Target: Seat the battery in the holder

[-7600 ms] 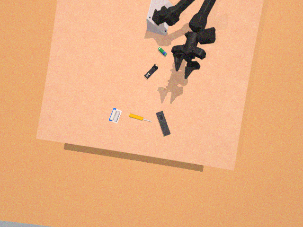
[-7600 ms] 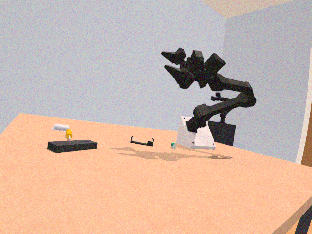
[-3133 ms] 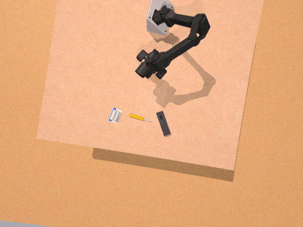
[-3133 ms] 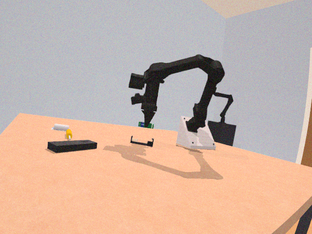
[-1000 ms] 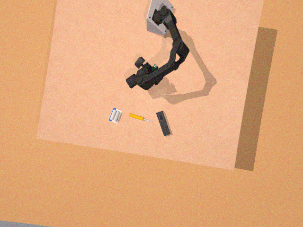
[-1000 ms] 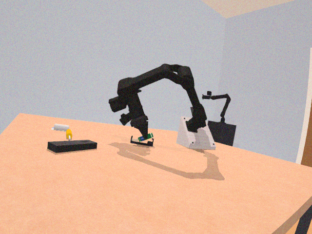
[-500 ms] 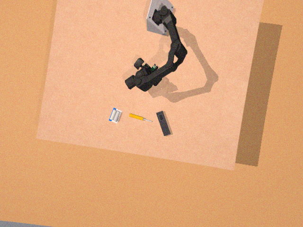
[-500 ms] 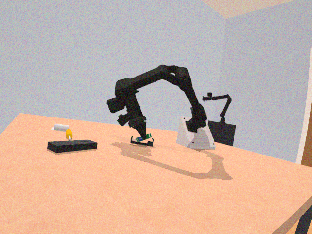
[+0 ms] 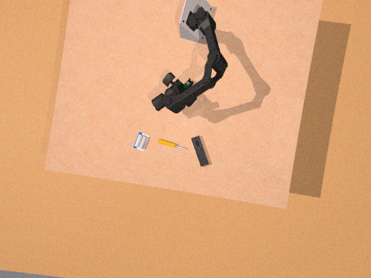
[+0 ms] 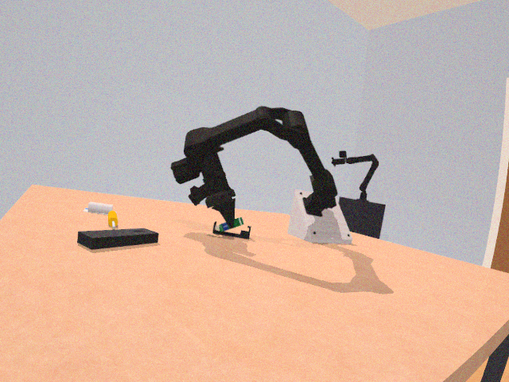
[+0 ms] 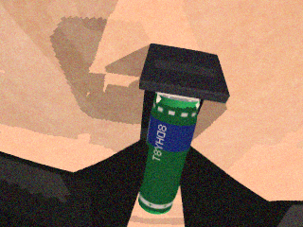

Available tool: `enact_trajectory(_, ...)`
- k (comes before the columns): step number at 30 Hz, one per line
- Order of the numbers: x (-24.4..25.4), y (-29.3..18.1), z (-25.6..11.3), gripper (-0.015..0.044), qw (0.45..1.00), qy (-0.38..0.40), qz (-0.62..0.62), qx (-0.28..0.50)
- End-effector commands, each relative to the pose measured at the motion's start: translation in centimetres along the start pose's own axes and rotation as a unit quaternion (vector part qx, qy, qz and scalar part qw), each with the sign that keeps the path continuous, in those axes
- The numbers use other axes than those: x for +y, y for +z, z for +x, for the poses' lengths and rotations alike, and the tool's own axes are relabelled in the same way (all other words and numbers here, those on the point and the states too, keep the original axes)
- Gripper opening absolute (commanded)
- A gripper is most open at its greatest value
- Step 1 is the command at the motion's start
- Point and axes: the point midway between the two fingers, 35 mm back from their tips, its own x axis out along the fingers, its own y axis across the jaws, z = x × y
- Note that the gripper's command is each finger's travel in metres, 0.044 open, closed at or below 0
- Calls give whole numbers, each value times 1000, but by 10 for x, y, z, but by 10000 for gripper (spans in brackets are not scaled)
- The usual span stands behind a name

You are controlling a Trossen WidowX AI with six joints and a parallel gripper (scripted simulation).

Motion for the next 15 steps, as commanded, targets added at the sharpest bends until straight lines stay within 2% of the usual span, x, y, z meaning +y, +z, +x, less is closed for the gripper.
enact_trajectory(1,0,3,-2,69,1000,-2,-1,-10)
enact_trajectory(15,-1,3,1,69,999,-11,2,-42)
